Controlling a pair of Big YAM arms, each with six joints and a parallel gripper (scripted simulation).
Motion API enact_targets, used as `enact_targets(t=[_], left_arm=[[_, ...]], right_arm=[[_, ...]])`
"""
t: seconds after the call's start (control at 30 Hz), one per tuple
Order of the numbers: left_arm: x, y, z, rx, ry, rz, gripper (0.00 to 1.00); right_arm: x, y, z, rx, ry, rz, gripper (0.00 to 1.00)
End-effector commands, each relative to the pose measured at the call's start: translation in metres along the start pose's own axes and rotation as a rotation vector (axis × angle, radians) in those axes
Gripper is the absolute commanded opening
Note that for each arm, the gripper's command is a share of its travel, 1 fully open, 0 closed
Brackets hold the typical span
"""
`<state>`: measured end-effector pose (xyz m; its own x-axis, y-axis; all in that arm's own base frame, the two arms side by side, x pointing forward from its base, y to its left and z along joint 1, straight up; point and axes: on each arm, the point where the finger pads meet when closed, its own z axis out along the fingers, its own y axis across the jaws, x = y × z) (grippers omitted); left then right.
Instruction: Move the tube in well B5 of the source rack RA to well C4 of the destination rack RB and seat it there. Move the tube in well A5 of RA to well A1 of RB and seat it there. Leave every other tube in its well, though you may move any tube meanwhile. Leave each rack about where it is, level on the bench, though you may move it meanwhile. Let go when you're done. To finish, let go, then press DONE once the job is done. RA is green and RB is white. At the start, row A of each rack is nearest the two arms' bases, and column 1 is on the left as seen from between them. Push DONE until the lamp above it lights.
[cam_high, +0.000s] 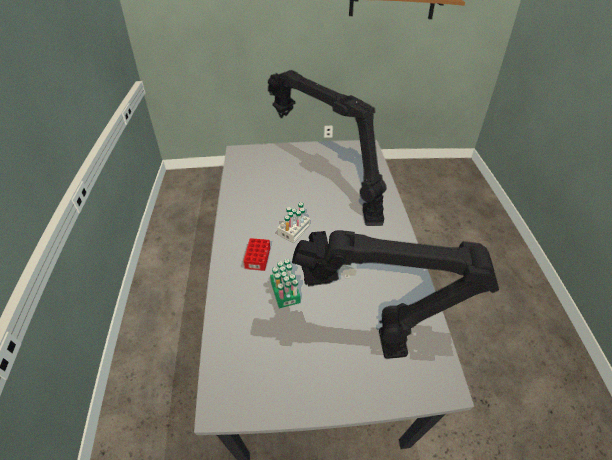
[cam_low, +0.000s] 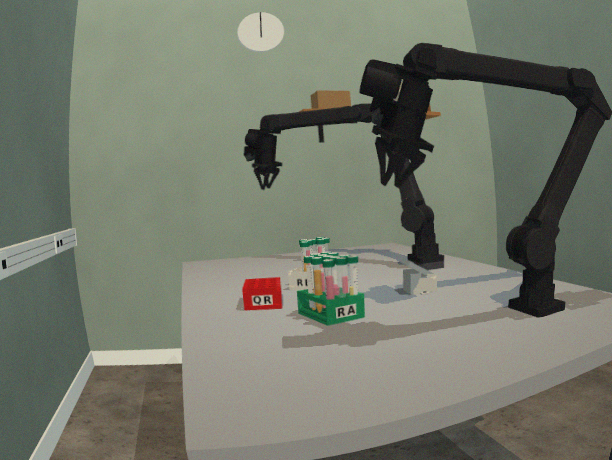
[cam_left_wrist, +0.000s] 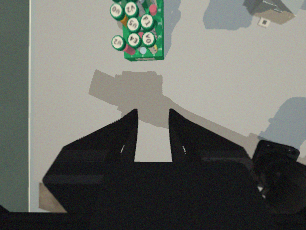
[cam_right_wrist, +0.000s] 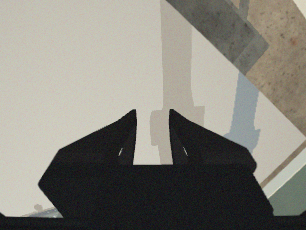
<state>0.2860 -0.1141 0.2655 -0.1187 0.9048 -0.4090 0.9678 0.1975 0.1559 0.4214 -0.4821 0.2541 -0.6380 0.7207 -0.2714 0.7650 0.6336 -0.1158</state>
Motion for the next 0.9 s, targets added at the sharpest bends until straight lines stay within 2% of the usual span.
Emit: enact_targets(t=[0.0,0.07,0.17,0.23,0.3,0.33,0.53,0.7,0.77,0.8,0.87], left_arm=[[-0.009,0.009,-0.012,-0.032,-0.015,0.012,0.30],[-0.009,0.009,-0.012,-0.032,-0.015,0.012,0.30],[-0.009,0.009,-0.012,-0.032,-0.015,0.012,0.30],[-0.009,0.009,-0.012,-0.032,-0.015,0.012,0.30],[-0.009,0.009,-0.012,-0.032,-0.015,0.012,0.30],[-0.009,0.009,-0.012,-0.032,-0.015,0.012,0.30],[-0.009,0.009,-0.012,-0.032,-0.015,0.012,0.30],[-0.009,0.009,-0.012,-0.032,-0.015,0.012,0.30],[-0.009,0.009,-0.012,-0.032,-0.015,0.012,0.30],[-0.009,0.009,-0.012,-0.032,-0.015,0.012,0.30],[-0.009,0.009,-0.012,-0.032,-0.015,0.012,0.30]], right_arm=[[-0.004,0.029,-0.038,-0.009,-0.058,-0.012,0.30],[0.003,0.039,-0.035,-0.008,-0.042,-0.014,0.30],[-0.004,0.045,-0.046,-0.011,-0.066,-0.010,0.30],[-0.007,0.055,-0.054,-0.048,-0.075,-0.075,0.30],[-0.007,0.055,-0.054,-0.048,-0.075,-0.075,0.30],[0.007,0.058,-0.038,-0.040,-0.033,-0.069,0.30],[0.010,0.089,-0.038,-0.043,-0.055,-0.055,0.30],[0.006,0.099,-0.051,-0.048,-0.076,-0.052,0.30],[0.007,0.109,-0.060,-0.082,-0.068,-0.120,0.30],[0.023,0.114,-0.043,-0.076,-0.024,-0.126,0.30],[0.023,0.114,-0.043,-0.076,-0.024,-0.126,0.30]])
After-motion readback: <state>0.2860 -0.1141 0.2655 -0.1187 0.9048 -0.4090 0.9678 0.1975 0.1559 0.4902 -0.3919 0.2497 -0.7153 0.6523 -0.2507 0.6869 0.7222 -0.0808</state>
